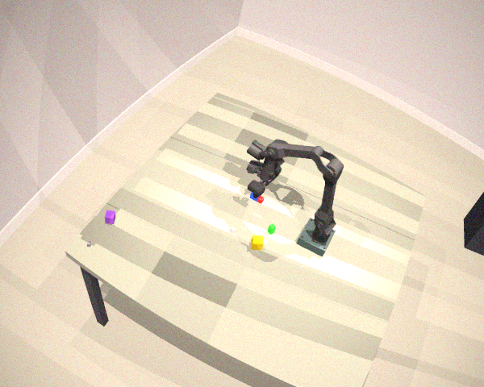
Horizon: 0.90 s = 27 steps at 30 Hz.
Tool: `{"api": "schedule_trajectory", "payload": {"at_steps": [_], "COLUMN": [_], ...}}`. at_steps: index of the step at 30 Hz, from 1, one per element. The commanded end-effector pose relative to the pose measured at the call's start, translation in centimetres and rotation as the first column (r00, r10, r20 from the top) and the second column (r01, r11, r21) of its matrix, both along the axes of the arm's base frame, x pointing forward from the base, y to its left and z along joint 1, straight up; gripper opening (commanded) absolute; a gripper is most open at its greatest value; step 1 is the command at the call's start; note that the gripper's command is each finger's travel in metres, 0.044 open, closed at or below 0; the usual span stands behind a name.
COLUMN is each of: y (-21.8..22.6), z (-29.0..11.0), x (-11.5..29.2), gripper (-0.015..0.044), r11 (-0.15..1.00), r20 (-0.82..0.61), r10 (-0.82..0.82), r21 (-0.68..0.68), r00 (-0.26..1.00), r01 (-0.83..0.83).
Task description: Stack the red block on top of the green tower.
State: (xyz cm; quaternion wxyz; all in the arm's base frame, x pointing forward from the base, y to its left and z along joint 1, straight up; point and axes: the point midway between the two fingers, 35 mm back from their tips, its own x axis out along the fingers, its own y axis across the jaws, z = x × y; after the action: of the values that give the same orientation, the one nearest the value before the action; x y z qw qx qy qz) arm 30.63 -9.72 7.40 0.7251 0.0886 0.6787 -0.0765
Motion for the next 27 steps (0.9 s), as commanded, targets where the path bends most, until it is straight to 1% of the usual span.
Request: {"api": "schedule_trajectory", "payload": {"at_steps": [1,5,12,19,27], "y": [-1.6,-1.6,-1.7,-1.7,-1.7], "z": [-0.5,-0.6,-4.0,-4.3,-5.6], "x": [-0.6,-0.7,-0.7,-0.8,-0.7], "gripper": [0.044,0.044,0.044,0.044,0.044], "r11": [1.0,1.0,1.0,1.0,1.0], "r20": [-0.042,-0.044,-0.044,-0.044,-0.044], "r10": [0.019,0.019,0.019,0.019,0.019], "r21": [-0.019,-0.019,-0.019,-0.019,-0.019], "r00": [0.999,0.999,0.999,0.999,0.999], "r01": [-0.019,-0.02,-0.02,-0.02,-0.02]}}
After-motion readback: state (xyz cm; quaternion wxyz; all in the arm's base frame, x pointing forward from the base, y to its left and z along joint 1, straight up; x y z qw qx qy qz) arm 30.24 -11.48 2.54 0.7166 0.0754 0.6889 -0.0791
